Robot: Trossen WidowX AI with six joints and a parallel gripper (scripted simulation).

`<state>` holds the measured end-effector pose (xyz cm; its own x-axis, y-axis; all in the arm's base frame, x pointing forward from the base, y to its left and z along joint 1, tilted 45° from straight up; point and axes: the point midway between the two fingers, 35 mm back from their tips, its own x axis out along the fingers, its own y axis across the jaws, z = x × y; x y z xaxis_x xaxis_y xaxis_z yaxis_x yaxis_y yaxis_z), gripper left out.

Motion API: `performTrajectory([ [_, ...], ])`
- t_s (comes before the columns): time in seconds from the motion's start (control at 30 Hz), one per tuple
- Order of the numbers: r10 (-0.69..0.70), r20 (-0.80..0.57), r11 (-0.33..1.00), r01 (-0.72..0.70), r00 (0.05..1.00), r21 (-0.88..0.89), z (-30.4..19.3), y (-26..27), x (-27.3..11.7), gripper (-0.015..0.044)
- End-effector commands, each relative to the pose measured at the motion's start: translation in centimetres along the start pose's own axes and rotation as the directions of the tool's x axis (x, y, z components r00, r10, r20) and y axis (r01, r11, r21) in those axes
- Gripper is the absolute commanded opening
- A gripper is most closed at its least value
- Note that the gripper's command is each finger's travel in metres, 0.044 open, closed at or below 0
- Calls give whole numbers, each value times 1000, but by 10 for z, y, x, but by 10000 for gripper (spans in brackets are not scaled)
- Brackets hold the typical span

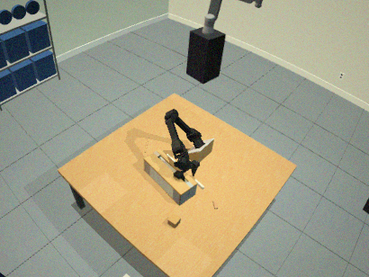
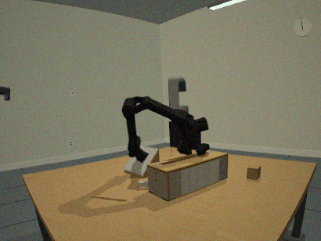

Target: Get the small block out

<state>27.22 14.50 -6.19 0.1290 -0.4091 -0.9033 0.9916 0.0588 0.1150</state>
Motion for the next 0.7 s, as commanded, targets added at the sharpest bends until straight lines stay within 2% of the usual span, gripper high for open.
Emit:
performTrajectory([
  [0.0,-1,-7,1000,1,1000,5,-7,1,2,400],
  [0.17,-1,-7,1000,1,1000,4,-15,1,-4,400],
  [0.37,-1,-4,1000,1,1000,0,-28,0,-58,400],
  [0.53,13,-7,1000,-13,1000,-6,-29,2,-56,400],
  [0.6,16,-1,997,-16,1000,-80,-31,1,-56,348],
  [0.67,27,17,960,-21,999,-280,-33,-1,-55,295],
])
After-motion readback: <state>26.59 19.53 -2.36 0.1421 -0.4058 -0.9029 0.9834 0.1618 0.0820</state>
